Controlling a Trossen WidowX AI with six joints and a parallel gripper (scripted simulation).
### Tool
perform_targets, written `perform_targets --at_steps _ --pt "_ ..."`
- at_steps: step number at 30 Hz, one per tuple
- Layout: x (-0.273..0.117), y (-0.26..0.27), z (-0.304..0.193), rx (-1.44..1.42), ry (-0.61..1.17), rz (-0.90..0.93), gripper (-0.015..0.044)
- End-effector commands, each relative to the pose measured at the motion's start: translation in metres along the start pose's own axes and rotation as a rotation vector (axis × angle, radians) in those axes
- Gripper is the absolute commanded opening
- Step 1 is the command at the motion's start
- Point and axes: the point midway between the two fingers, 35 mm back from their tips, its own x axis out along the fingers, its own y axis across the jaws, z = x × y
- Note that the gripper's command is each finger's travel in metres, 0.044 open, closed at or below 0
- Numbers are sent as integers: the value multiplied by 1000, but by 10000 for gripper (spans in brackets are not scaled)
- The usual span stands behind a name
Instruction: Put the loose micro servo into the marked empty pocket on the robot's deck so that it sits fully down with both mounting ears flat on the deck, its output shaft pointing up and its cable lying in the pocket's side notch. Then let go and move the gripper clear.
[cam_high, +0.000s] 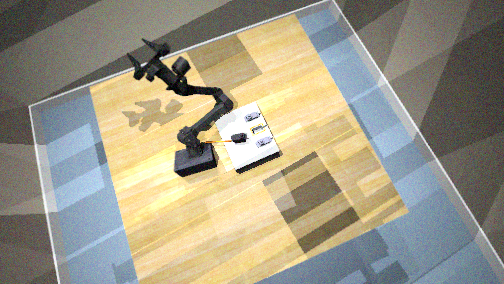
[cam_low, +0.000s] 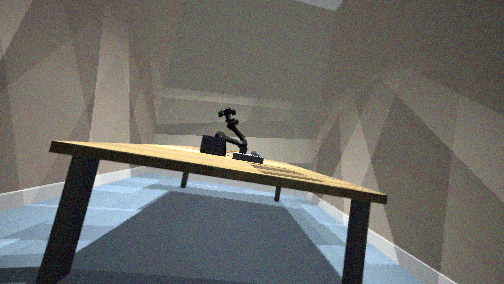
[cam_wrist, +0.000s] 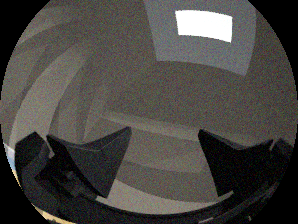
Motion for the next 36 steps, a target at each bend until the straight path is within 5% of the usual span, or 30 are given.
perform_targets --at_steps 1,19,36 --pt "0 1 1 4 -4 3 426" --pt "10 64 94 340 -368 266 440" --pt "-31 91 205 645 -767 567 440"
